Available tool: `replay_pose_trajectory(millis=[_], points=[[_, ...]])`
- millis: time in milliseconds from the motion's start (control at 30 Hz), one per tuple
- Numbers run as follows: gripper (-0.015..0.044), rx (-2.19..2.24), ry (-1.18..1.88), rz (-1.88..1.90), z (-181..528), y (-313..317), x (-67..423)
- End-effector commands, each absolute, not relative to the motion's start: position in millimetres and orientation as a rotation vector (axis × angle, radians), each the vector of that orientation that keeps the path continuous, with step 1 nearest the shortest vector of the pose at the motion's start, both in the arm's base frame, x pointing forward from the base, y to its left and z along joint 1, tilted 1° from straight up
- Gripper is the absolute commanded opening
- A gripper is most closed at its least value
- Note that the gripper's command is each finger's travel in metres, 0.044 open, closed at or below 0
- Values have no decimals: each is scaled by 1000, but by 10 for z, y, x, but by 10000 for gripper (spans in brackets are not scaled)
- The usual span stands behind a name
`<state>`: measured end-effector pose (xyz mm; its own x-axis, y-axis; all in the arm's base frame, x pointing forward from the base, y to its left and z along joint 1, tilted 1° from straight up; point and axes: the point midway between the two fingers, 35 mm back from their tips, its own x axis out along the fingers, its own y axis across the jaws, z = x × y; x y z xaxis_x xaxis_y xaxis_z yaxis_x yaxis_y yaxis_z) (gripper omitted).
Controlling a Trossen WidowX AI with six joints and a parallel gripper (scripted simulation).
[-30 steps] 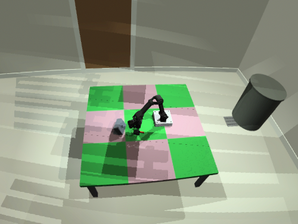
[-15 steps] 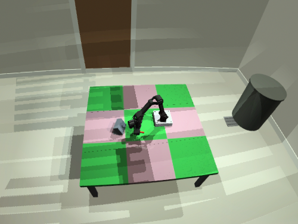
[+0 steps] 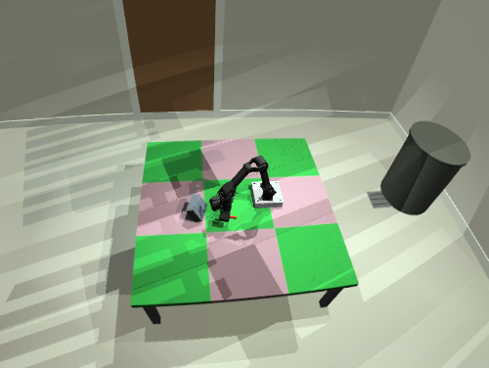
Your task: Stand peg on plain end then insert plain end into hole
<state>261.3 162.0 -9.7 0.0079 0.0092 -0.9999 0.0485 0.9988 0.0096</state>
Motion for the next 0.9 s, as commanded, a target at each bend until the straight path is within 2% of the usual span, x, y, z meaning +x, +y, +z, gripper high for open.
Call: replay_pose_trajectory(millis=[0,867], points=[[49,39,1558,-30,-106,1615,2623],[49,42,1366,-31,23,1626,2527]])
